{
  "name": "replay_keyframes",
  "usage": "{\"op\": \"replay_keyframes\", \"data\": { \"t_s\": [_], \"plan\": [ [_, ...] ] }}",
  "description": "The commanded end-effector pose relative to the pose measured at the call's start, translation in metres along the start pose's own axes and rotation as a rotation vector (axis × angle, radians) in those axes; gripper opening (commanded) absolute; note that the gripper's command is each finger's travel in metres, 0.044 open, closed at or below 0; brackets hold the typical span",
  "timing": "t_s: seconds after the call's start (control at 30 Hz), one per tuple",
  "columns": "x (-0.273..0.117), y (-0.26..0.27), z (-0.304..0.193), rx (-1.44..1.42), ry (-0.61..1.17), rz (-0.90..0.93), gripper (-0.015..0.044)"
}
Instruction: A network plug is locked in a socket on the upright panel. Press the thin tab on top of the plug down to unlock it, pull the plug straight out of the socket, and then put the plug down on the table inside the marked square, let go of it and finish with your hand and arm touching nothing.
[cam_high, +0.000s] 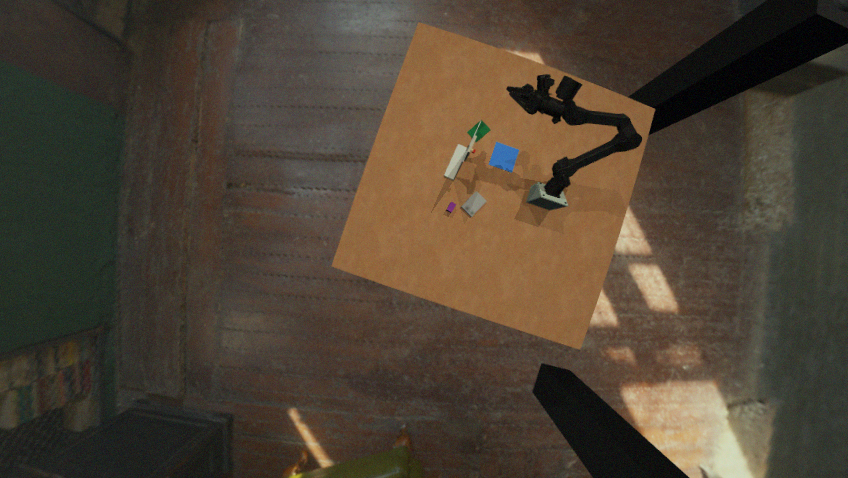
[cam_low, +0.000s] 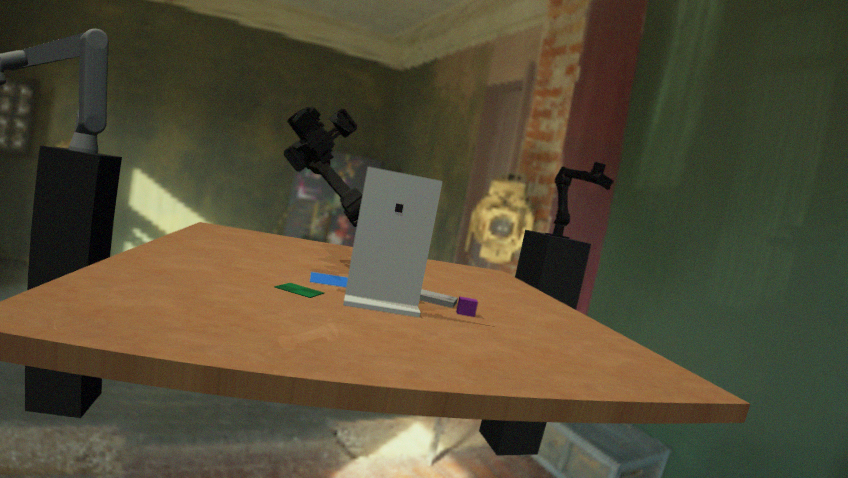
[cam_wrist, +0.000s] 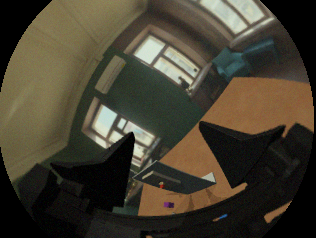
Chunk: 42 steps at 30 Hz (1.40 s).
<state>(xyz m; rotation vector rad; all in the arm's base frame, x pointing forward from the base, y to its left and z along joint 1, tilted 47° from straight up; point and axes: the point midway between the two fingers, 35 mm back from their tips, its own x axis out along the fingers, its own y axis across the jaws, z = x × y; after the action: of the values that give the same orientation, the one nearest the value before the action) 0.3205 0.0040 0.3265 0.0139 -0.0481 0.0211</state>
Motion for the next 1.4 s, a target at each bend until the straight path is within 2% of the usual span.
{"op": "replay_keyframes", "data": {
  "t_s": [0.0, 0.27, 0.3, 0.8, 1.37],
  "plan": [
    [0.001, 0.000, -0.001, 0.003, 0.000, 0.000, 0.0374],
    [0.022, 0.006, -0.040, 0.114, 0.022, 0.002, 0.0164],
    [0.024, 0.007, -0.046, 0.129, 0.025, 0.002, 0.0156],
    [0.036, 0.021, -0.128, 0.353, 0.071, -0.003, 0.0156],
    [0.011, 0.034, -0.205, 0.599, 0.123, -0.021, 0.0156]
  ]
}}
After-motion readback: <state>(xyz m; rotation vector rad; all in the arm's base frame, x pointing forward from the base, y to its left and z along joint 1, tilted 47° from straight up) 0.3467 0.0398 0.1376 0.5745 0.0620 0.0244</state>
